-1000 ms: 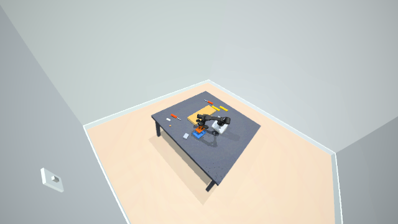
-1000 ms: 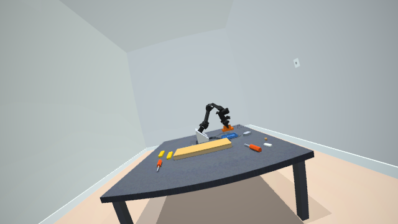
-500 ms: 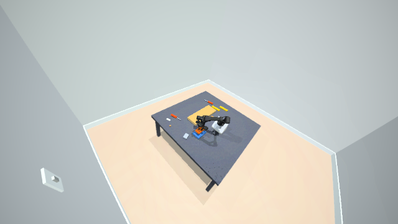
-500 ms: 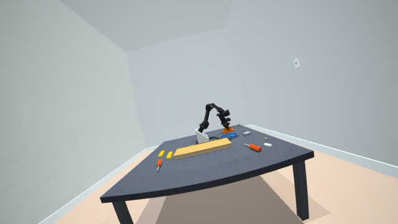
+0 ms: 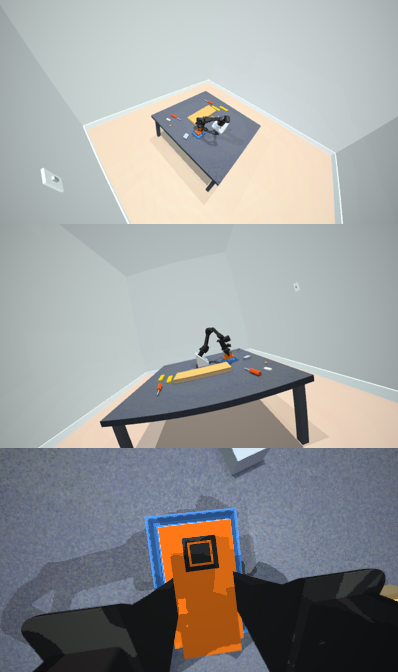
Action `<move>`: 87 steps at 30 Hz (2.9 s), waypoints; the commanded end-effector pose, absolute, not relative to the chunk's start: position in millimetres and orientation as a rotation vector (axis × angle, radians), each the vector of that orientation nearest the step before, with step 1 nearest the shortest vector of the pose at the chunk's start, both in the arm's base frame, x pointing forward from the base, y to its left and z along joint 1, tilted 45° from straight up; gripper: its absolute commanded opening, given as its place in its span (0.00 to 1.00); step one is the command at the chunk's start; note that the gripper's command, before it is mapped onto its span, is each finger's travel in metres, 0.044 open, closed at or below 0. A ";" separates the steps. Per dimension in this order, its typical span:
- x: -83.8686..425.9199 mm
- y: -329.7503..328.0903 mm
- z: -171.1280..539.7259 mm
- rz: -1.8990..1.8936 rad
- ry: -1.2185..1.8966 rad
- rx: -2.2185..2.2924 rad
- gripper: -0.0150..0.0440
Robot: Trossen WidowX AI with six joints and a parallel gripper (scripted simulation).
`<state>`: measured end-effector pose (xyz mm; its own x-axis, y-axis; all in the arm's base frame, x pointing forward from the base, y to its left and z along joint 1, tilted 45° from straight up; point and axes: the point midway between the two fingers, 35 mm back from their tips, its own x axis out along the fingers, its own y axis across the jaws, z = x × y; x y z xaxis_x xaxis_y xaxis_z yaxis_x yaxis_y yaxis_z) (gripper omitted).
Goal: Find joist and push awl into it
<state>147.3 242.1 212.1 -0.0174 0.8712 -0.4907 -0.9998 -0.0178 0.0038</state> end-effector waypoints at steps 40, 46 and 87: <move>146.4 256.4 198.0 1.553 0.402 -0.402 0.92; 148.1 209.0 243.9 1.553 0.408 -0.406 1.00; 240.4 -55.6 -97.2 0.703 1.521 0.498 1.00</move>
<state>241.2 -56.4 -97.5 -0.0787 0.6894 -0.7201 -0.0997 0.7132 0.6938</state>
